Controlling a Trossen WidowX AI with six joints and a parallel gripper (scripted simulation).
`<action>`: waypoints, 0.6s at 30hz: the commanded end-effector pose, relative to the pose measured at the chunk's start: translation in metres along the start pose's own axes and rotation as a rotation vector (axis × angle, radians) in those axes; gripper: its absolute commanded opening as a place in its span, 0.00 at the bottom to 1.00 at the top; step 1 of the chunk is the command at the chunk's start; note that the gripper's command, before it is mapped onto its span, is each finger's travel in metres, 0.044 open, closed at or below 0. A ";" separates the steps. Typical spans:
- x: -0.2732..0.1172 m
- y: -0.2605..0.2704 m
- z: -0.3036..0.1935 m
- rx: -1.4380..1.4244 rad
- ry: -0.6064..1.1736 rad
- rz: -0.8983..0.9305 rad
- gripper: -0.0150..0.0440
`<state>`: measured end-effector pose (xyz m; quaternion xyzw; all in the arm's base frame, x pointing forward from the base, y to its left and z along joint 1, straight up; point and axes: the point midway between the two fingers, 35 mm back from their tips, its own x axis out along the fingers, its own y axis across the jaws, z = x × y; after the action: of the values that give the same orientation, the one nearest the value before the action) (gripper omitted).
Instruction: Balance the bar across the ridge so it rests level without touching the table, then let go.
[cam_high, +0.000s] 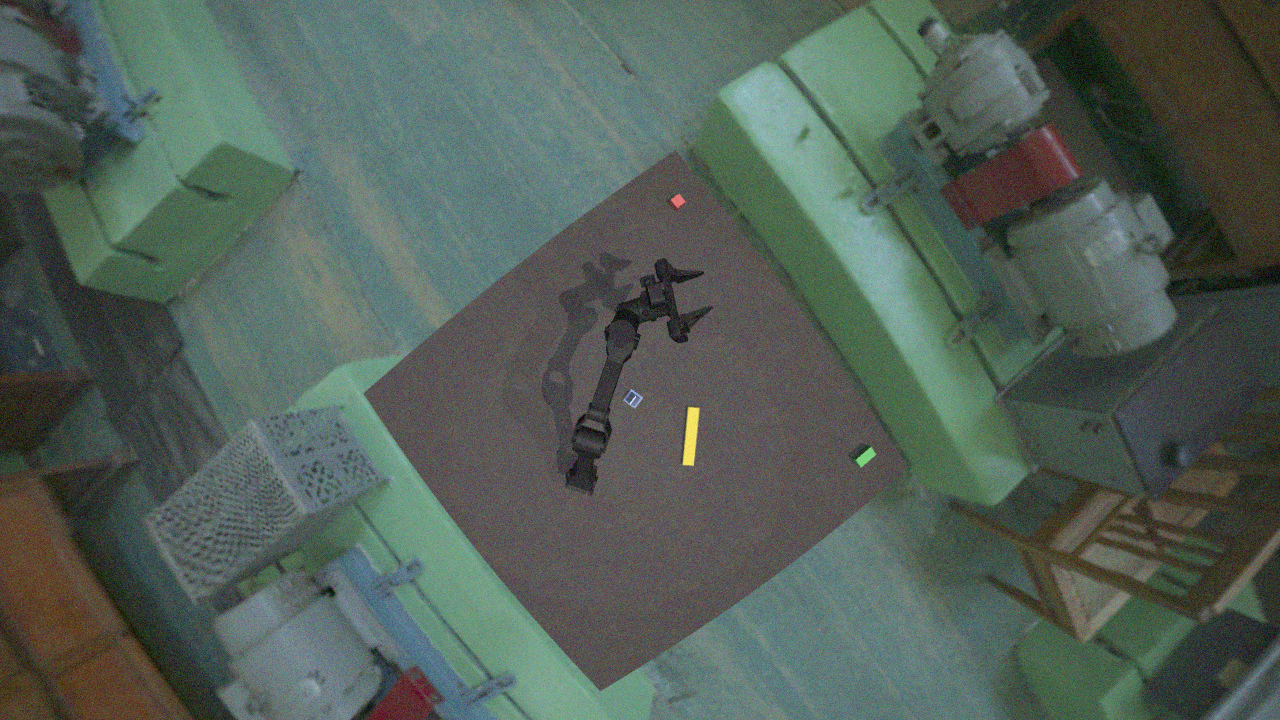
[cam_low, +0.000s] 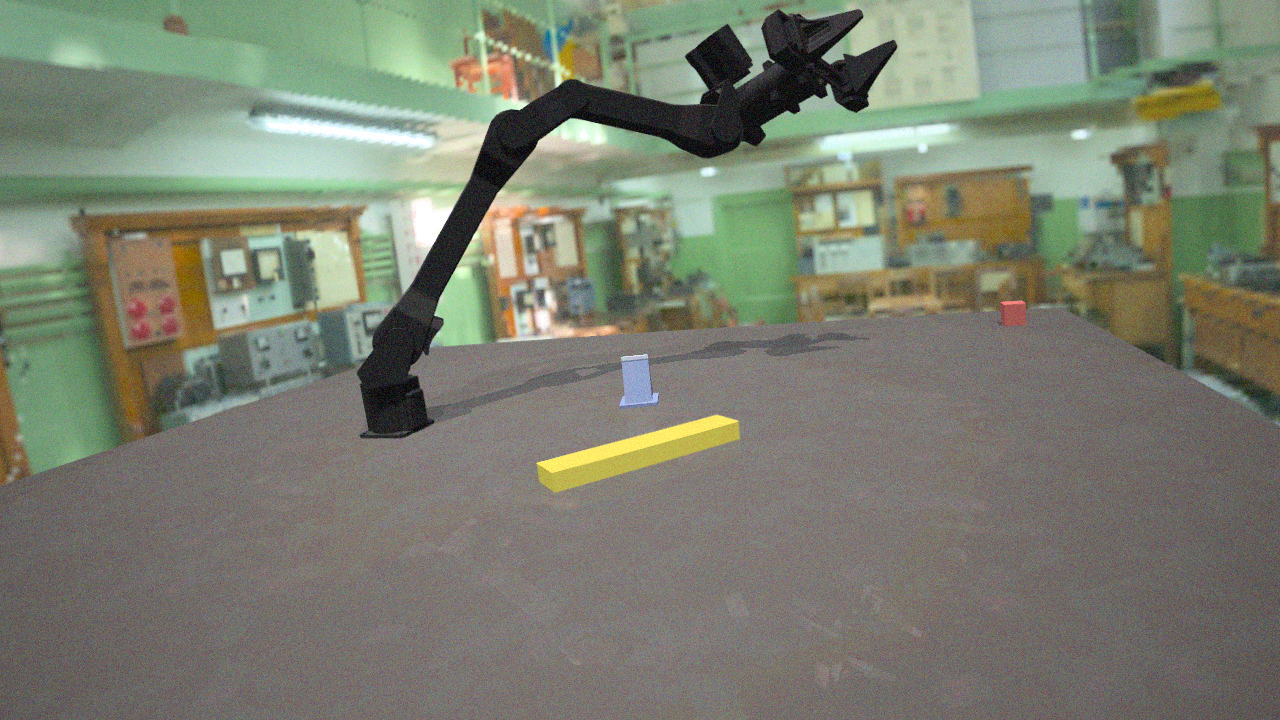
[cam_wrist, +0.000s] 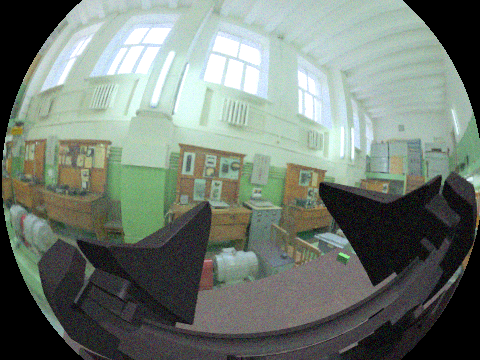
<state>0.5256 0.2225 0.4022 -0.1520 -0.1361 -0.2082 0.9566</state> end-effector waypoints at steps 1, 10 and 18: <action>0.001 0.000 -0.001 -0.006 0.001 0.002 0.89; 0.037 -0.017 -0.050 -0.293 0.095 0.093 0.79; 0.061 -0.044 -0.105 -0.532 0.219 0.203 0.79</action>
<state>0.5735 0.1491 0.3544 -0.3429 -0.0014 -0.1727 0.9234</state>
